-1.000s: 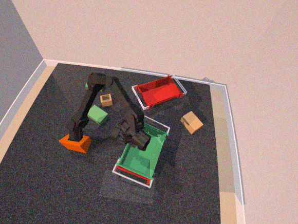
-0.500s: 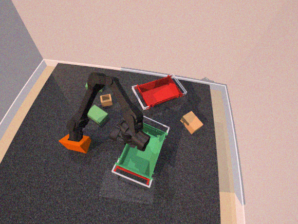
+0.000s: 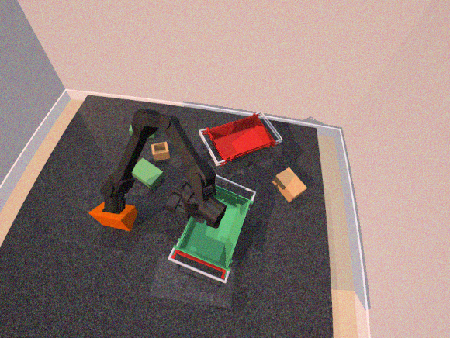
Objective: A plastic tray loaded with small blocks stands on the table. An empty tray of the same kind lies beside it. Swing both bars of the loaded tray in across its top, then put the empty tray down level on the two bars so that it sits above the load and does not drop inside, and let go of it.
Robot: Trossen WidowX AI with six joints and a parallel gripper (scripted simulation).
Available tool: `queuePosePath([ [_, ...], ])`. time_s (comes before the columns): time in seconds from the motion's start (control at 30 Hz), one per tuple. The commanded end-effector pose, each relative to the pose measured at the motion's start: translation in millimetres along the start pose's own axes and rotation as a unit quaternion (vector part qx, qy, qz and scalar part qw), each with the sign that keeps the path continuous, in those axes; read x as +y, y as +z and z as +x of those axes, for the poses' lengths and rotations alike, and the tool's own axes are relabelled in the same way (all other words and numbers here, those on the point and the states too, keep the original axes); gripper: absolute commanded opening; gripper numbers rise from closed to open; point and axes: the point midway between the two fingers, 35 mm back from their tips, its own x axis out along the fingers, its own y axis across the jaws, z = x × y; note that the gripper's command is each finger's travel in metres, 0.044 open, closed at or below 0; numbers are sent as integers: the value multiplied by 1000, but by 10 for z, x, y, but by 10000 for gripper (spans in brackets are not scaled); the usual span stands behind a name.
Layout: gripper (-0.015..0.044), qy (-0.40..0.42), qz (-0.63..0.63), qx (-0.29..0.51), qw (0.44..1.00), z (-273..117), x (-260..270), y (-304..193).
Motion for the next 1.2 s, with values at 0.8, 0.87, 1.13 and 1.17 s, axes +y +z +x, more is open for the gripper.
queuePosePath([
  [0.8, 0, 11, 1, 0, 1000, 190, 81, 11],
  [0.87, 0, 11, 1, 0, 1000, 201, 84, 11],
  [1.13, 0, 11, 1, 0, 1000, 201, 84, 11],
  [1.17, 0, 11, 1, 0, 1000, 201, 84, 11],
])
